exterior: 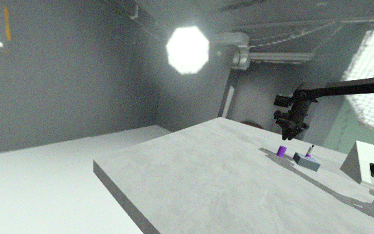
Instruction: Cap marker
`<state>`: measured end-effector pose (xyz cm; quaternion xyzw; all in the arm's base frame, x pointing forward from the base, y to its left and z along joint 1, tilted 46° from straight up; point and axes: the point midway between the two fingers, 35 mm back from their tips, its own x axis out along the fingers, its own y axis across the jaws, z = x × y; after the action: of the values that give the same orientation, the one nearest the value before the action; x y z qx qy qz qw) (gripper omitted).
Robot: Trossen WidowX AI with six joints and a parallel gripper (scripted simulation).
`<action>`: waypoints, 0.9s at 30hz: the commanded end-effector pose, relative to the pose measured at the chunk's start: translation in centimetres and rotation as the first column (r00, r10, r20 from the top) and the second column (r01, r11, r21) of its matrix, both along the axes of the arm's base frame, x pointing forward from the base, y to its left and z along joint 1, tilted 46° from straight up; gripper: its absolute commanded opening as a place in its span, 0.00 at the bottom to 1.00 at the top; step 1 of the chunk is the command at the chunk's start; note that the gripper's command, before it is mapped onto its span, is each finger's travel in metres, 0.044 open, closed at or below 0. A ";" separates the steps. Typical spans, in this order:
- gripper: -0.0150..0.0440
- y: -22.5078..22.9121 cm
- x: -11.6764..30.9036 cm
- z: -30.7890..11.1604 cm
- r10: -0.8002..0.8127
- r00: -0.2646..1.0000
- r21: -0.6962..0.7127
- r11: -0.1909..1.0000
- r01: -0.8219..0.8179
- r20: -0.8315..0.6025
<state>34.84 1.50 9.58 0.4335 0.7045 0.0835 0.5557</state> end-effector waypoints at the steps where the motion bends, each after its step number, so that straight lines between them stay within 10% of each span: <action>1: 0.66 0.6 -0.1 -0.5 -0.004 1.000 0.008 1.000 0.004 -0.001; 27: 0.66 3.6 0.0 -3.6 -0.002 1.000 0.008 1.000 0.002 0.001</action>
<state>34.90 4.63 6.40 0.4337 0.7024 0.0854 0.5579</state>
